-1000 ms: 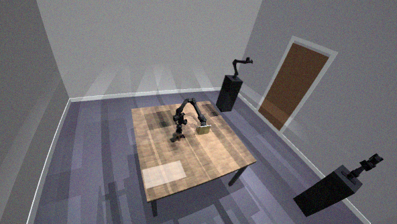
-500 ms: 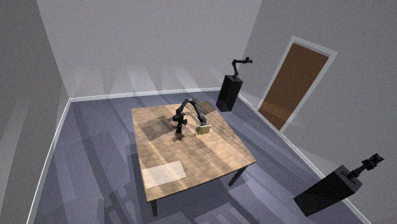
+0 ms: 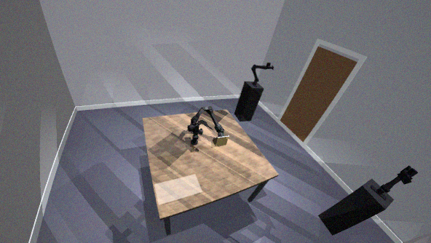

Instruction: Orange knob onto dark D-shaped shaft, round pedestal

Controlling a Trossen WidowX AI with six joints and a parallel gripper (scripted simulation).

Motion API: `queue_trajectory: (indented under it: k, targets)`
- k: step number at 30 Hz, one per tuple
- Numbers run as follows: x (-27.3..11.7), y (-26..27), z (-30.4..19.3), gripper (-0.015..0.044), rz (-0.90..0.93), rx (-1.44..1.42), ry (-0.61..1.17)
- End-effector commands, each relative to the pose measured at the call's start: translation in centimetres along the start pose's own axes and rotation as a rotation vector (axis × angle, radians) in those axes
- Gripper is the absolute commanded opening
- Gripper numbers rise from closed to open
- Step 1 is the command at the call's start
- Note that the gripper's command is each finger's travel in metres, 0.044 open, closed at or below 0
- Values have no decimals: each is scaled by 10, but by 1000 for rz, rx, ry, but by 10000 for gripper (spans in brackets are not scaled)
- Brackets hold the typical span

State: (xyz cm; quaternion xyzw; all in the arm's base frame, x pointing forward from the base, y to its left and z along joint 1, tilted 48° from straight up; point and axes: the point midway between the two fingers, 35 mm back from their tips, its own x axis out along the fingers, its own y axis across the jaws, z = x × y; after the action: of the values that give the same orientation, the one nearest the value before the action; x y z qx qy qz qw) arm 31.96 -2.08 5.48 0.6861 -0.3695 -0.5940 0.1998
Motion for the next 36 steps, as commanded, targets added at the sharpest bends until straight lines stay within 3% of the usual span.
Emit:
queue_trajectory:
  k: [1, 36]
  targets:
    - [-1, -2, -1, 0, -2, -73, 4]
    - [-2, -2, 1, 0, -2, -74, 4]
